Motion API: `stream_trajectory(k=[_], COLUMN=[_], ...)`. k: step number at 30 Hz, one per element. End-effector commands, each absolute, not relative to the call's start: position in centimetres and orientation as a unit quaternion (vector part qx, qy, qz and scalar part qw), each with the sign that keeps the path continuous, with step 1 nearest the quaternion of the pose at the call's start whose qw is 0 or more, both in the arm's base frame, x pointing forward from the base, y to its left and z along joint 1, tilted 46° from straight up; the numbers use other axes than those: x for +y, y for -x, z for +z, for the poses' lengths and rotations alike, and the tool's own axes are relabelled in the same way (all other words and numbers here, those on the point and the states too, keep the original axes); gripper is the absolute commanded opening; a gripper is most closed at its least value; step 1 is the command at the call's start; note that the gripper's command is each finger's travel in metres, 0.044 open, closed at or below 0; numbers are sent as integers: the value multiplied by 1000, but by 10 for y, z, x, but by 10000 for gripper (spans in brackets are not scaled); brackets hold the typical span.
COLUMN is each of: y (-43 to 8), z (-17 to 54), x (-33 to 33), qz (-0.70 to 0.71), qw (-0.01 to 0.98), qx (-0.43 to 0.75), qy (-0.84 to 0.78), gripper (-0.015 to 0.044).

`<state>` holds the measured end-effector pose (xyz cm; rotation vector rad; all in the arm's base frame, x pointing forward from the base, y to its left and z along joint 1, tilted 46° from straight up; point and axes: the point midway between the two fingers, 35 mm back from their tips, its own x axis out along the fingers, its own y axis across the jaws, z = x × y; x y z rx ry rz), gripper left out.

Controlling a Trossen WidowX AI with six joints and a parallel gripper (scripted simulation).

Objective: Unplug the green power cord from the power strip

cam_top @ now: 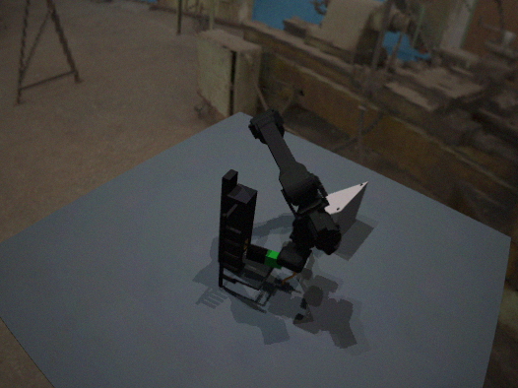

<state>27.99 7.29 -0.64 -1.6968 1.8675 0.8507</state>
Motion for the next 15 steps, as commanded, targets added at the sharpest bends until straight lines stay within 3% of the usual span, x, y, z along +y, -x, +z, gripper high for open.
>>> stream_trajectory(k=[1, 15], y=[-278, -283], z=[-13, -24], x=[78, 91], qz=[310, 310], qw=[239, 238], qx=[683, 683], qy=[617, 617], gripper=[0, 0])
